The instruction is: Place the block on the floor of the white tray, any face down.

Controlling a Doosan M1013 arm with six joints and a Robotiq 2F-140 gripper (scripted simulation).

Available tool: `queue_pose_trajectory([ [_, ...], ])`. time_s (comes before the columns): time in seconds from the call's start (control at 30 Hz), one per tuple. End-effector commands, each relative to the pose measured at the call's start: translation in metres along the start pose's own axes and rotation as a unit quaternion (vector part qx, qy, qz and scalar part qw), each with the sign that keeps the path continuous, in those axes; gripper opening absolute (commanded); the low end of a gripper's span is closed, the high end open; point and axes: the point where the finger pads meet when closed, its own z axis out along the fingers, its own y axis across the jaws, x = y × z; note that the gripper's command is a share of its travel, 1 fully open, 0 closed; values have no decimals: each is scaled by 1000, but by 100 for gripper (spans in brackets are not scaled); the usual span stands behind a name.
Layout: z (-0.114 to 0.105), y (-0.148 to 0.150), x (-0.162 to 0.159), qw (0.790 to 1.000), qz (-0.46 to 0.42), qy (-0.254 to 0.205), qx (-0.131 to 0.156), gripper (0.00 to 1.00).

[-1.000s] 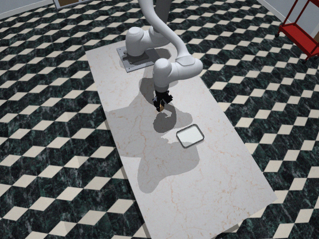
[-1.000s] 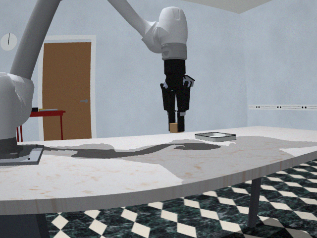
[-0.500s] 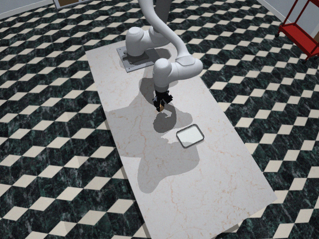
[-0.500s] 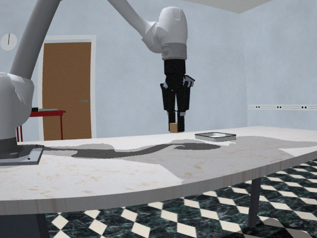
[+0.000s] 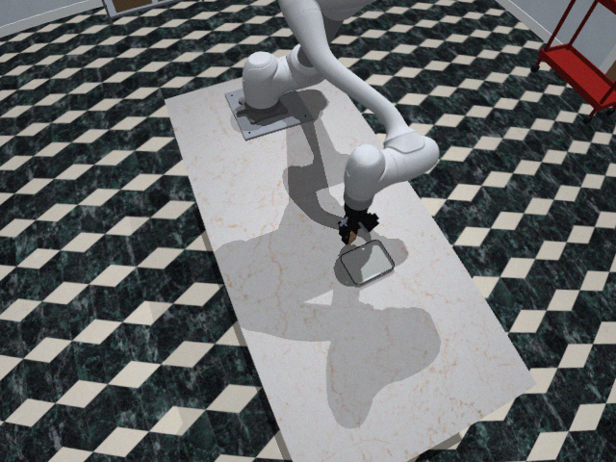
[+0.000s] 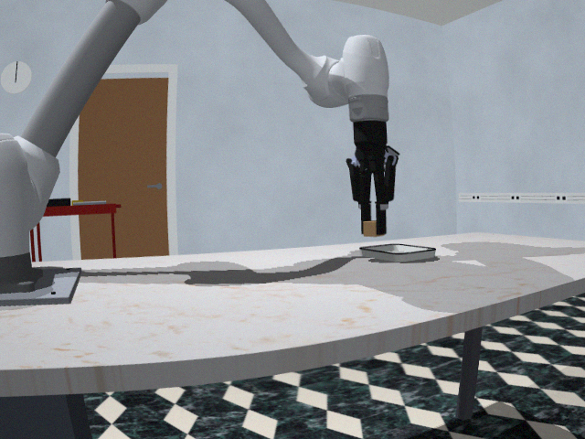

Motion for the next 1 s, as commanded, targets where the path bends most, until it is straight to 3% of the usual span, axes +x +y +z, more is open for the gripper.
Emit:
queue_pose_trajectory([
  [0.0, 0, -3, 70, 1000, 1, -3, 0, 10],
  [0.07, 1, -4, 96, 1000, 1, -3, 0, 10],
  [0.73, 5, -4, 96, 1000, 1, -4, 0, 10],
  [0.97, 18, -4, 96, 1000, 1, -4, 0, 10],
])
